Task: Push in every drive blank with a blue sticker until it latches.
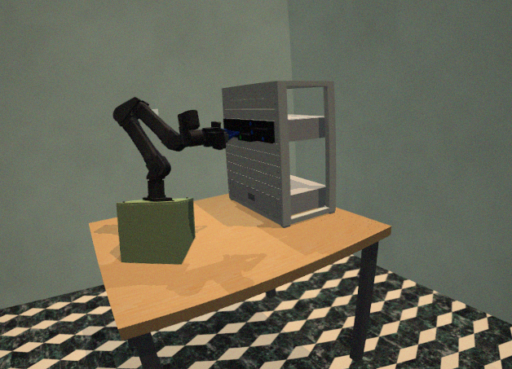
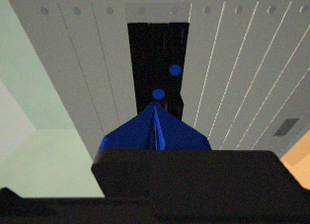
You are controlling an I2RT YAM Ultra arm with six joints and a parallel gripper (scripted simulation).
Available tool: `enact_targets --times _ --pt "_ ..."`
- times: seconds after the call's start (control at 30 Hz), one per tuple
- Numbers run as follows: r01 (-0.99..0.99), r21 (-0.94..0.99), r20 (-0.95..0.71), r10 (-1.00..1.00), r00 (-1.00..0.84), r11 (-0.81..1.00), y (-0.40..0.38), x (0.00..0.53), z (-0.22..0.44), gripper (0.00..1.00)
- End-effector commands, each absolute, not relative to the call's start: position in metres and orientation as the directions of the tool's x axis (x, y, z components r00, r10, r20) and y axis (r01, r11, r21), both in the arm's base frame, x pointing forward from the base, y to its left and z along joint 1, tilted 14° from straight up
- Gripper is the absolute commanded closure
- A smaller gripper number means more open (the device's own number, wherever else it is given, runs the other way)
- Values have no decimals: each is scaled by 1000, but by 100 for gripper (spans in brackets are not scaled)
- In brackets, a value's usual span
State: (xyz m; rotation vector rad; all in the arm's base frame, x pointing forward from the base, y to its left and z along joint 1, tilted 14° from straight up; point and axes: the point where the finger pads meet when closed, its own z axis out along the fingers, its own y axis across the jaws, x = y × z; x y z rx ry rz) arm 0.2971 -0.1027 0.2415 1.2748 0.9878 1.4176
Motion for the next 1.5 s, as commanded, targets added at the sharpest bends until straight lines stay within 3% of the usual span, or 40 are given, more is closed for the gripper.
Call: enact_targets --times 0.0,0.47,1.47 --pt "-159 970 189 982 14 -185 -105 297 257 100" --pt "-152 969 198 980 11 -194 -108 360 259 100" --pt "-155 969 197 980 21 -191 -112 363 260 100"
